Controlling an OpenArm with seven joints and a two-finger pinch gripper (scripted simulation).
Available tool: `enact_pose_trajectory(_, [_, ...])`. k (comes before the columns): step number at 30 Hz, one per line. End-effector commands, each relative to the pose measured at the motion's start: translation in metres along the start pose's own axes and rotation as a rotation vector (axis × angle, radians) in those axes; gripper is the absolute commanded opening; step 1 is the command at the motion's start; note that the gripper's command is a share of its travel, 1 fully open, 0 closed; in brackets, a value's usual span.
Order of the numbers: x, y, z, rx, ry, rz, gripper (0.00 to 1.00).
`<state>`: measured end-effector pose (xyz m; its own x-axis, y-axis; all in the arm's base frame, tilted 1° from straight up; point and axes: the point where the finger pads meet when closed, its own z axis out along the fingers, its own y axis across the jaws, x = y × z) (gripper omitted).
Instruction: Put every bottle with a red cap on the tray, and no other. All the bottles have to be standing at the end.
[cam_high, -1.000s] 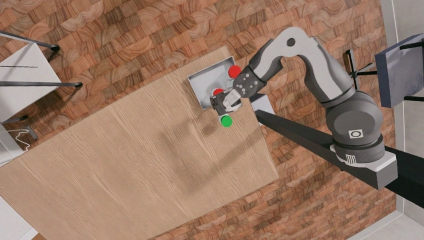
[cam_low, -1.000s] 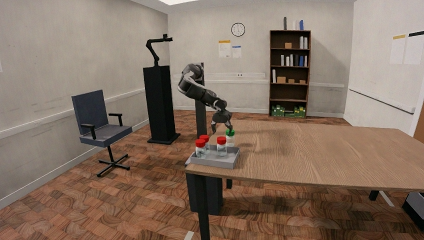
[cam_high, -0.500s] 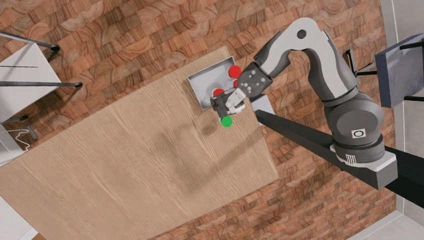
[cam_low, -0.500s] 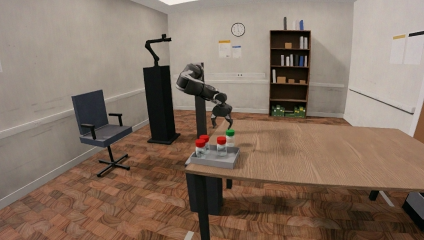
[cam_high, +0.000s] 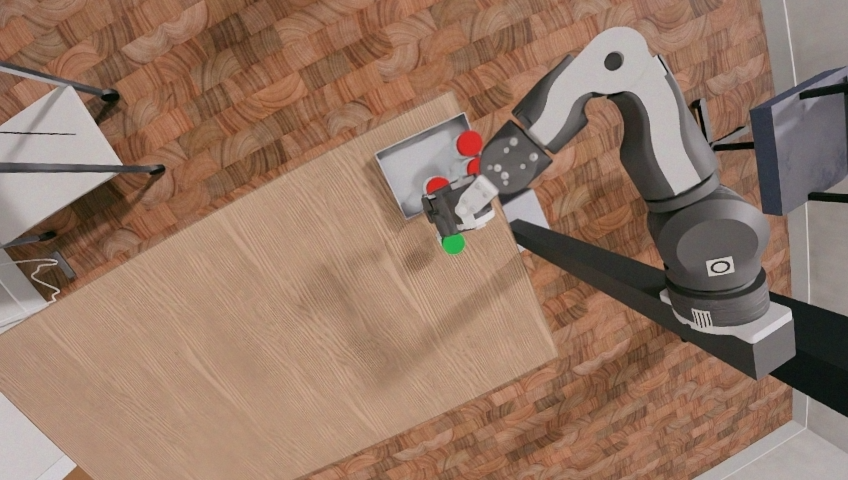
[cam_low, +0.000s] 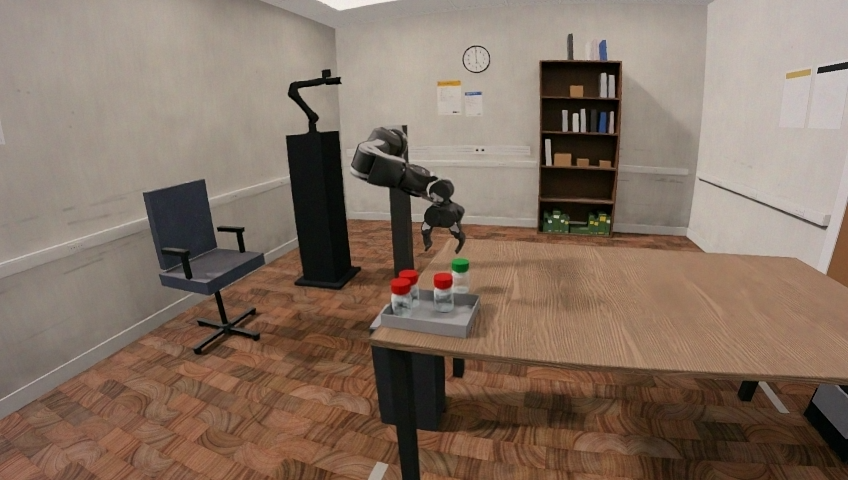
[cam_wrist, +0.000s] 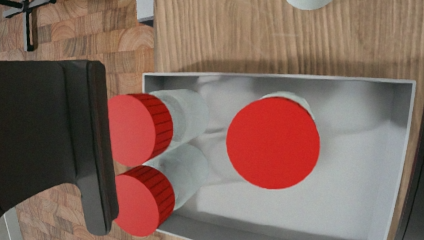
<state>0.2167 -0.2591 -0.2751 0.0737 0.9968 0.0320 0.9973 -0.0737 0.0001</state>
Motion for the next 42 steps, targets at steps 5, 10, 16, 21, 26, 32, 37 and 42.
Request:
enact_pose_trajectory(5, [-0.027, -0.008, -0.025, -0.004, 0.0, 0.0, 0.52])
enact_pose_trajectory(10, [-0.054, -0.017, -0.05, -0.004, 0.0, 0.0, 0.52])
enact_pose_trajectory(16, [-0.054, -0.017, -0.05, -0.004, 0.0, 0.0, 0.52])
enact_pose_trajectory(21, [-0.052, -0.015, -0.049, -0.009, 0.003, -0.005, 0.52])
enact_pose_trajectory(26, [-0.052, -0.015, -0.049, -0.009, 0.003, -0.005, 0.52])
enact_pose_trajectory(32, [-0.052, -0.015, -0.049, -0.009, 0.003, -0.005, 0.52])
enact_pose_trajectory(37, [-0.052, -0.016, -0.049, -0.008, 0.003, -0.005, 0.52])
enact_pose_trajectory(42, [-0.052, -0.016, -0.049, -0.008, 0.003, -0.005, 0.52])
